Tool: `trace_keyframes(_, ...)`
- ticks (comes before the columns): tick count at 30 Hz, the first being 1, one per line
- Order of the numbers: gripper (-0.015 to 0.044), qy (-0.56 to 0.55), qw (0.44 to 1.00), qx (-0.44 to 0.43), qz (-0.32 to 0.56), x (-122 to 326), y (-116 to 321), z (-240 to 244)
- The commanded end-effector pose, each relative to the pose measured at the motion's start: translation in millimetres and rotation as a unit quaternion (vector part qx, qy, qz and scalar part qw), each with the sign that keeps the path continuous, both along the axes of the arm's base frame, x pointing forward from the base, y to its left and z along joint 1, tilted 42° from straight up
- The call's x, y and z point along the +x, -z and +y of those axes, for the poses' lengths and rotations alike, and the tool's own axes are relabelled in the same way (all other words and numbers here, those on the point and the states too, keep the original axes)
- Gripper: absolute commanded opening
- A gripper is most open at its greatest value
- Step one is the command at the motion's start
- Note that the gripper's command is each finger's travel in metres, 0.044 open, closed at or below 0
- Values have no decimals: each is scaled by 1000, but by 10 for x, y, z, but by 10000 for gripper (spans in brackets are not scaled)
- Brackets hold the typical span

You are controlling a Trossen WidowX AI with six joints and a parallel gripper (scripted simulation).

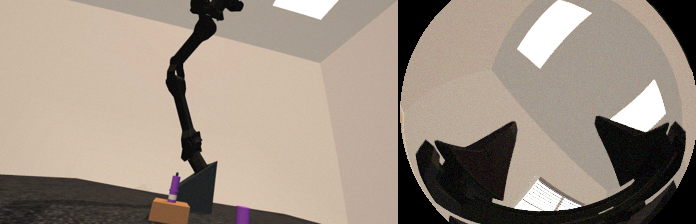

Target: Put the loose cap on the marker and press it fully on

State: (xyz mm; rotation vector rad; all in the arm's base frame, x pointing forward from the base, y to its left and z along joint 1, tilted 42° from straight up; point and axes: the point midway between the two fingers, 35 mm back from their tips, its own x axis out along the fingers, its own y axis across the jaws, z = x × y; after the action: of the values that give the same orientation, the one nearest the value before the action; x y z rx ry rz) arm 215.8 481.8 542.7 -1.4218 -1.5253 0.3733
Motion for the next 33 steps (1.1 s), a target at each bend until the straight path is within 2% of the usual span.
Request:
trace_keyframes(1,374,0,1000,-2,7,16,23,7)
trace_keyframes(6,250,4,980,-48,193,413,646,124)
trace_keyframes(11,250,36,918,-73,389,796,1381,121)
trace_keyframes(18,250,123,772,-57,621,1201,2445,-119)
trace_keyframes(26,250,239,587,14,774,1413,3440,-597)
trace_keyframes(33,250,358,405,119,833,1434,4248,-1215)
